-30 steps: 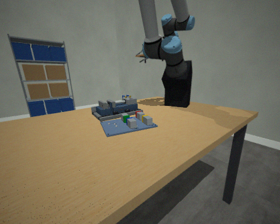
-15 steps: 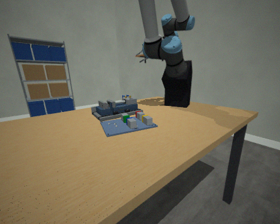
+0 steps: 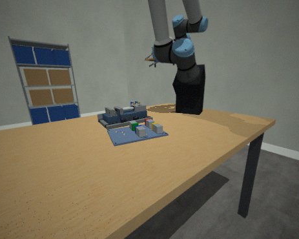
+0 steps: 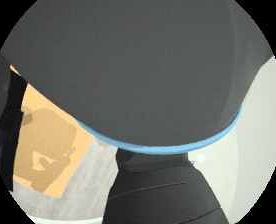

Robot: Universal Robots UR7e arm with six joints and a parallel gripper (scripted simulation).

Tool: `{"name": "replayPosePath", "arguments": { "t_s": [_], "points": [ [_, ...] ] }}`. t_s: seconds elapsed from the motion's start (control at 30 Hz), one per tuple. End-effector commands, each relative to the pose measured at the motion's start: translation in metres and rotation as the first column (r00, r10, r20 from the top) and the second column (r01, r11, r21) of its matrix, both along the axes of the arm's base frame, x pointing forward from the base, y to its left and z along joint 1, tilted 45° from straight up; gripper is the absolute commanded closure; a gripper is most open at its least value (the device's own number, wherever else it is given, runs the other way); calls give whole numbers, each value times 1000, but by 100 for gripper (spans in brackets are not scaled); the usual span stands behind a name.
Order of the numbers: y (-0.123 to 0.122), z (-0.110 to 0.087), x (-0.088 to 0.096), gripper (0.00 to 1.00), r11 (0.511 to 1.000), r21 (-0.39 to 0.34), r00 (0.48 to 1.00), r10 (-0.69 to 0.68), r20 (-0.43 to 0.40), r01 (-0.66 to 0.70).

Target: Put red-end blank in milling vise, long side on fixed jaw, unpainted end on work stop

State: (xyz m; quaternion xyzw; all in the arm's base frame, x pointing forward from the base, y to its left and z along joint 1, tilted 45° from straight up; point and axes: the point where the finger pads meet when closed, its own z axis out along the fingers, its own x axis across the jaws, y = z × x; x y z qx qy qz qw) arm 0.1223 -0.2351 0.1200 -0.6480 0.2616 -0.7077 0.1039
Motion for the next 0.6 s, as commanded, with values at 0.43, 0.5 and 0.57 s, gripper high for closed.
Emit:
{"name": "replayPosePath", "arguments": {
  "t_s": [0.43,0.5,0.57],
  "points": [
    [24,23,16,0,974,209,996,-80,-38,86],
    [24,23,16,0,974,209,996,-80,-38,86],
    [24,23,16,0,974,209,996,-80,-38,86]
  ]
}}
